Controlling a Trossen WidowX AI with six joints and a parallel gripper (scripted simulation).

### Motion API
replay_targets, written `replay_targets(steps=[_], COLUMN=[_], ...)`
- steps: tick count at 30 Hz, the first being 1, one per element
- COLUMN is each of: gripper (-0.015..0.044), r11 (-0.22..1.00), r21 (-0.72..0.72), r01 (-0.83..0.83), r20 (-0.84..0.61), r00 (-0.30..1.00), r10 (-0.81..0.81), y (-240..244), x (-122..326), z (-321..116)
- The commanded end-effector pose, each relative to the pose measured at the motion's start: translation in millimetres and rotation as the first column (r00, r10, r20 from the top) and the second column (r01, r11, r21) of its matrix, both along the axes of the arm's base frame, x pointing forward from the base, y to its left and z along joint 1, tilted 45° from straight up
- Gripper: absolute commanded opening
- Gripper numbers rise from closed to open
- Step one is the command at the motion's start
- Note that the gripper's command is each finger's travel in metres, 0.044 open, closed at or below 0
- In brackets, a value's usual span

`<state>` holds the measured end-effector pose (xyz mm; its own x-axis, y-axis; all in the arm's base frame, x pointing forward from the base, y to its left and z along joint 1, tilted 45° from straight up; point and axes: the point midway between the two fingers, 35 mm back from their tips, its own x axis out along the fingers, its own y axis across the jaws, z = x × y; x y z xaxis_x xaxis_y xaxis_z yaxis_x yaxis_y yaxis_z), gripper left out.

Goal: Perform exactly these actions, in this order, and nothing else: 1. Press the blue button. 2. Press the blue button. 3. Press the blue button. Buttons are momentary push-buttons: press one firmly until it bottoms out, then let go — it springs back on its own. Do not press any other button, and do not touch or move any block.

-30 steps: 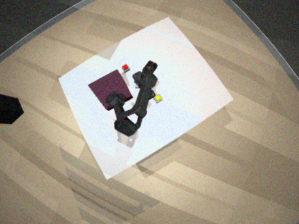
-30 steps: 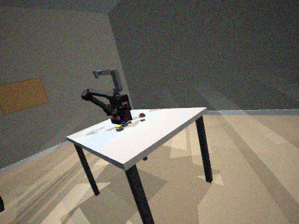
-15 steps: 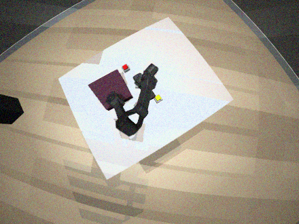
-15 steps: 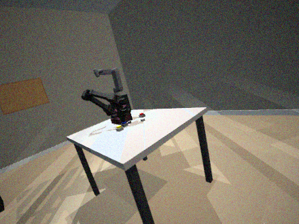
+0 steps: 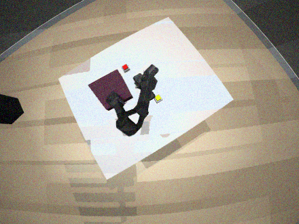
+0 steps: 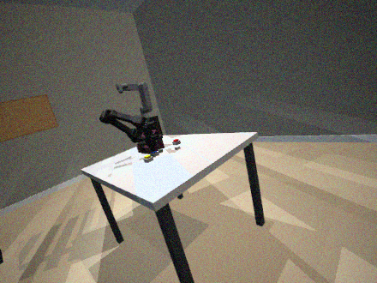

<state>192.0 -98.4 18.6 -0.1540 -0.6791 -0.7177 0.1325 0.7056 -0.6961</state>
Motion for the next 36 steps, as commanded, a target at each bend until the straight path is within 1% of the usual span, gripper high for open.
replay_targets(steps=[1, 6, 10, 17, 36], gripper=[0.002, 0.002, 0.002, 0.002, 0.002], r11=[1.0, 1.0, 1.0, 1.0, 1.0], r21=[-0.003, 0.0, -0.001, -0.001, -0.002], r01=[-0.004, 0.0, -0.004, -0.004, -0.004], r20=[-0.007, 0.0, -0.007, -0.007, -0.007], r00=[1.0, 1.0, 1.0, 1.0, 1.0], r10=[0.004, 0.0, 0.004, 0.004, 0.004], y=[-0.8, 1.7, 22.4, 21.6, 0.8], x=[-1.1, 0.5, 4.4, 4.3, -0.5], z=[-0.4, 1.7, 23.5, 22.7, 1.2])
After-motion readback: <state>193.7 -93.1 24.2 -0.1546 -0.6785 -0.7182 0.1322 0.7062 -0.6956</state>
